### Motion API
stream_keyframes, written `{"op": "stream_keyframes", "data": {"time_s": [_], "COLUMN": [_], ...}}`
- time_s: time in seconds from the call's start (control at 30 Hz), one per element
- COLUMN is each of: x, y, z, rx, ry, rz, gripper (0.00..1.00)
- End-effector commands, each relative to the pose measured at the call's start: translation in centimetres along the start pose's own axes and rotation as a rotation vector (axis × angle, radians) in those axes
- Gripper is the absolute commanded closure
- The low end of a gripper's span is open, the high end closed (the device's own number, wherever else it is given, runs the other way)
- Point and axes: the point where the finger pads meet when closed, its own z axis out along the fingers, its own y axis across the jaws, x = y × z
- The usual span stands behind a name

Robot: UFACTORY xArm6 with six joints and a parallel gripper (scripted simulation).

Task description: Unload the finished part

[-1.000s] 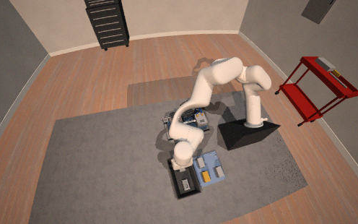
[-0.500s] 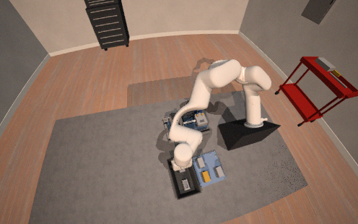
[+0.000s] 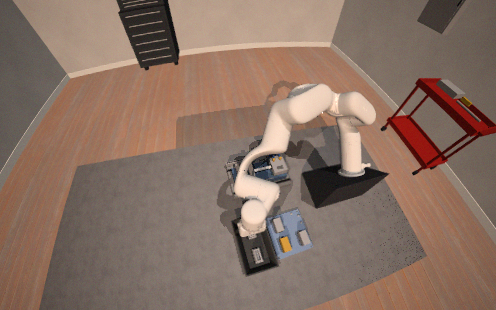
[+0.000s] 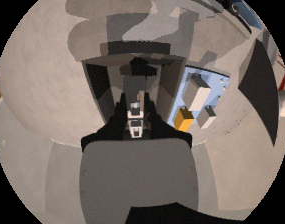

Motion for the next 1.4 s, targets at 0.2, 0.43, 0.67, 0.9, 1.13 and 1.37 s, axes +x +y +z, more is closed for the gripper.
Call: {"op": "stream_keyframes", "data": {"time_s": [0.2,0.43,0.67,0.9,1.13,1.37], "x": [-0.01,-0.01,-0.01,-0.01,-0.01,0.00], "y": [-0.15,-0.15,-0.15,-0.16,-0.16,-0.17], "z": [0.00,0.00,0.00,0.05,0.27,0.52], "rx": [0.004,0.004,0.004,0.004,0.004,0.004], "ry": [-0.002,-0.002,-0.002,-0.002,-0.002,-0.002], "rz": [0.001,0.001,0.001,0.001,0.001,0.001], "gripper": [1.00,1.00,1.00,1.00,1.00,1.00]}}
